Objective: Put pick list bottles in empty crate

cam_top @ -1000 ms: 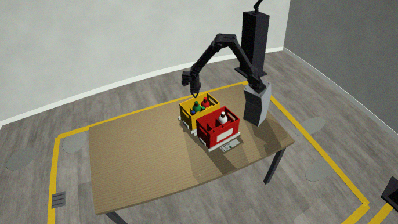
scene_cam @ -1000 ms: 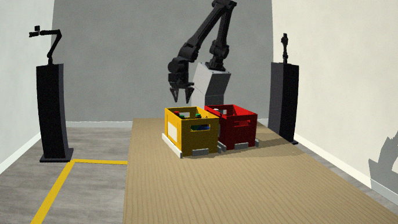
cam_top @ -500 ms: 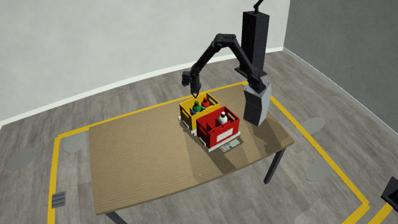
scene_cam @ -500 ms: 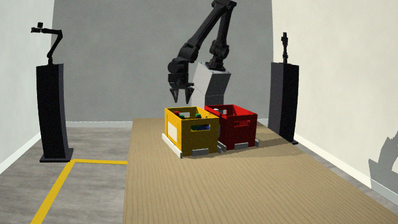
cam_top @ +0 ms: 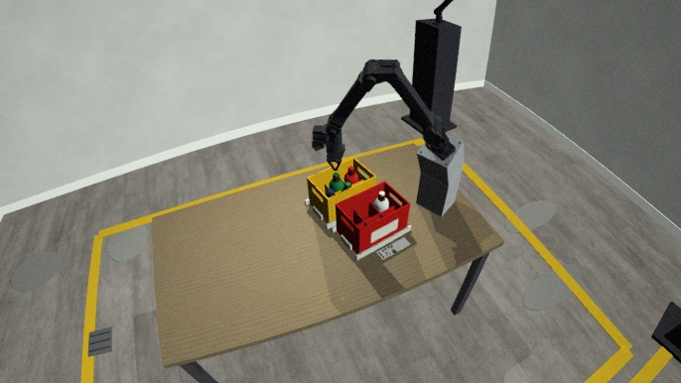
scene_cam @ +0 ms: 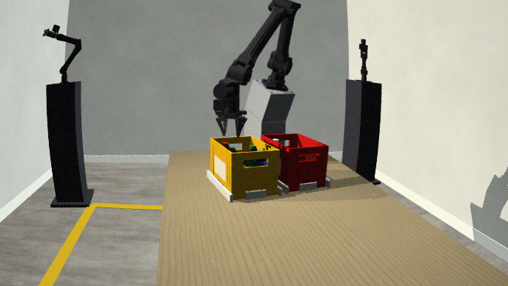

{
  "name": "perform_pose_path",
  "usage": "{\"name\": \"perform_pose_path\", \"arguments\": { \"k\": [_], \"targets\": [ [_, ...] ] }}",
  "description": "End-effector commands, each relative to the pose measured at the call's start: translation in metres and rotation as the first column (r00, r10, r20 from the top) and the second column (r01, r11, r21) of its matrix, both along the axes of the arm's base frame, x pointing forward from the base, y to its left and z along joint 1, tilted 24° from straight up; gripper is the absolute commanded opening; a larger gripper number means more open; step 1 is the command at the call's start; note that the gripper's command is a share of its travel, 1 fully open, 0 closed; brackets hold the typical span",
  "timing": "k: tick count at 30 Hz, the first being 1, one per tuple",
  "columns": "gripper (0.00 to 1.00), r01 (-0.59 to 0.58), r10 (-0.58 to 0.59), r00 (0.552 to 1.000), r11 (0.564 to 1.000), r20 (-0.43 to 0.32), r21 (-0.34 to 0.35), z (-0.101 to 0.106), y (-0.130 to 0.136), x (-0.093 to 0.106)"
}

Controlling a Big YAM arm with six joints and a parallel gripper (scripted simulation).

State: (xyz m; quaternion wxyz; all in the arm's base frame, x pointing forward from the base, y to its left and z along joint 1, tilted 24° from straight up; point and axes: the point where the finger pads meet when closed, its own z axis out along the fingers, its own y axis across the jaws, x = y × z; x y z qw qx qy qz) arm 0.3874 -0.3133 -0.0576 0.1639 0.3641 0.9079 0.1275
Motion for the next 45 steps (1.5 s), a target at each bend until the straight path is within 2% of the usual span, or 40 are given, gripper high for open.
{"name": "perform_pose_path", "arguments": {
  "k": [1, 45],
  "targets": [
    [0.61, -0.015, 0.016, 1.0, 1.0, 0.016, -0.02, -0.001, -0.003, 0.016],
    [0.61, -0.01, 0.01, 1.0, 1.0, 0.017, -0.019, -0.05, 0.003, 0.038]
  ]
}}
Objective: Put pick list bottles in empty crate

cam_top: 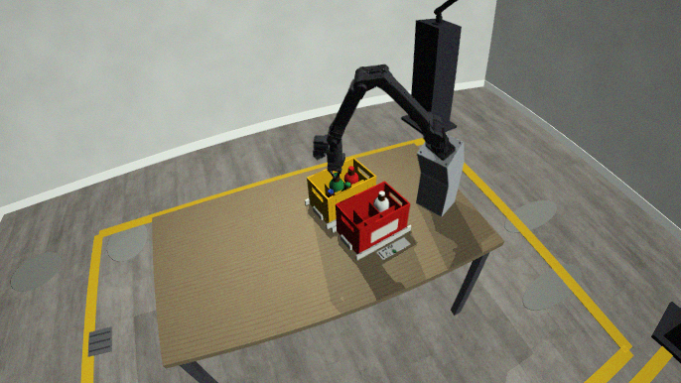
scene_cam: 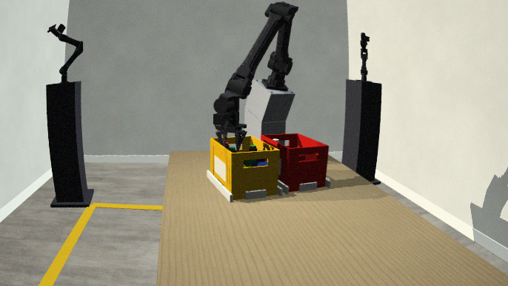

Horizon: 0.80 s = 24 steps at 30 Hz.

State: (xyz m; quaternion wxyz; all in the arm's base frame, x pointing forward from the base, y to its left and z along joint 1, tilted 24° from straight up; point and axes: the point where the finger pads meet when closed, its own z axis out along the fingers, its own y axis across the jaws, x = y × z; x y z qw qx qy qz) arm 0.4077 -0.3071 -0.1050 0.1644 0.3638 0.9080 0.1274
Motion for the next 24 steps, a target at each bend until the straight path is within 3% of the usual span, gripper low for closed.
{"name": "perform_pose_path", "arguments": {
  "k": [1, 24],
  "targets": [
    [0.61, -0.009, 0.01, 1.0, 1.0, 0.016, -0.018, -0.004, -0.0027, 0.0183],
    [0.61, -0.014, 0.014, 1.0, 1.0, 0.015, -0.019, -0.0098, -0.0009, 0.0228]
  ]
}}
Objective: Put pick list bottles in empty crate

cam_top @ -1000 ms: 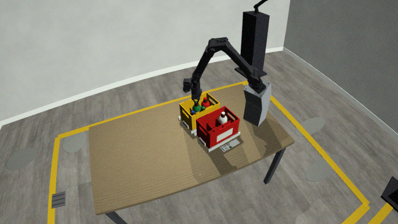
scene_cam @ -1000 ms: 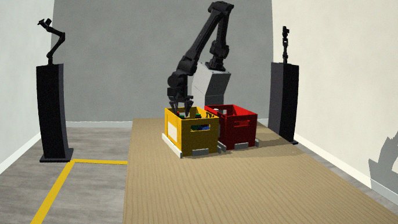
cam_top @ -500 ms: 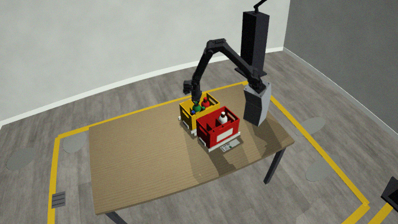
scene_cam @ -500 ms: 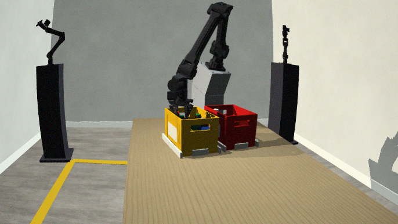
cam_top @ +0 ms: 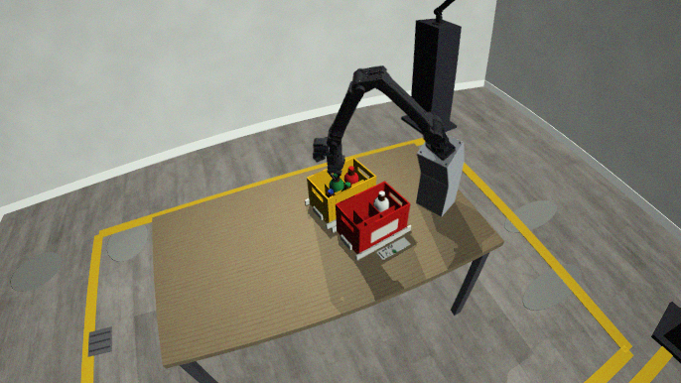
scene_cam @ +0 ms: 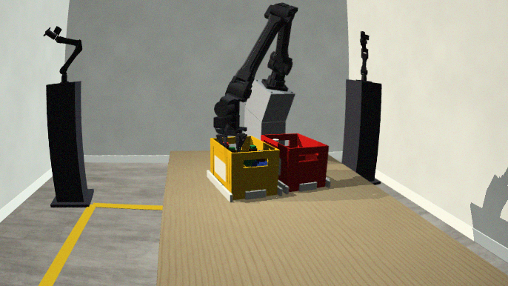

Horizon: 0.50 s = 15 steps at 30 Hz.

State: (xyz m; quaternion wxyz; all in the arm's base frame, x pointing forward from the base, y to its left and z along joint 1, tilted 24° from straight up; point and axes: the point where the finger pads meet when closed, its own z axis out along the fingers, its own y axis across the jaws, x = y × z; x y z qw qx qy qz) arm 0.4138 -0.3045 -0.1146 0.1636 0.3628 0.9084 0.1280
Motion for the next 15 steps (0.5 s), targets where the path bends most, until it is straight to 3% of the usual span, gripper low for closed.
{"name": "perform_pose_path", "arguments": {
  "k": [1, 15],
  "targets": [
    [0.61, -0.01, 0.011, 1.0, 1.0, 0.016, -0.02, -0.0002, -0.0035, 0.0168],
    [0.61, -0.01, 0.011, 1.0, 1.0, 0.017, -0.02, -0.0003, -0.0033, 0.018]
  ]
}}
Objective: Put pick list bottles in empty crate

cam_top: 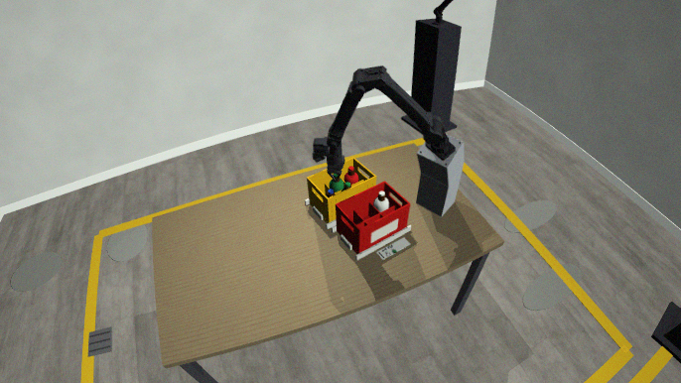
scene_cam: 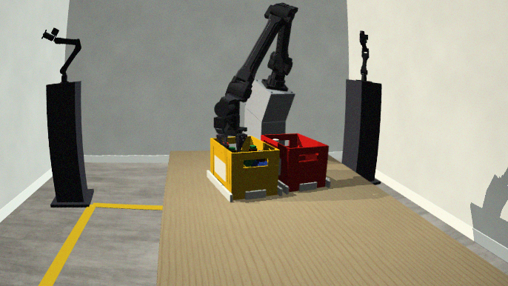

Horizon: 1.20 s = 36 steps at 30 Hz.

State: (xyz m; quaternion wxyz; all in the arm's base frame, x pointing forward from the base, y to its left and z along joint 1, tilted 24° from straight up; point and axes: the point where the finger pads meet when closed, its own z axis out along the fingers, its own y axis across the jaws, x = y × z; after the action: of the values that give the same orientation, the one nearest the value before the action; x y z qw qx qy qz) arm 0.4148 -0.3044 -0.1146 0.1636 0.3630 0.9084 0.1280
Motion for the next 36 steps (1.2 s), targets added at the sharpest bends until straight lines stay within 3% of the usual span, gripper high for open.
{"name": "perform_pose_path", "arguments": {
  "k": [1, 6, 7, 36],
  "targets": [
    [0.61, -0.011, 0.011, 1.0, 1.0, 0.017, -0.02, -0.0004, -0.0035, 0.017],
    [0.61, -0.011, 0.011, 1.0, 1.0, 0.017, -0.02, -0.0004, -0.0034, 0.0172],
    [0.0, -0.011, 0.011, 1.0, 1.0, 0.017, -0.02, -0.0005, -0.0033, 0.0173],
    [0.0, -0.012, 0.012, 1.0, 1.0, 0.018, -0.019, -0.0005, -0.0027, 0.0177]
  ]
}}
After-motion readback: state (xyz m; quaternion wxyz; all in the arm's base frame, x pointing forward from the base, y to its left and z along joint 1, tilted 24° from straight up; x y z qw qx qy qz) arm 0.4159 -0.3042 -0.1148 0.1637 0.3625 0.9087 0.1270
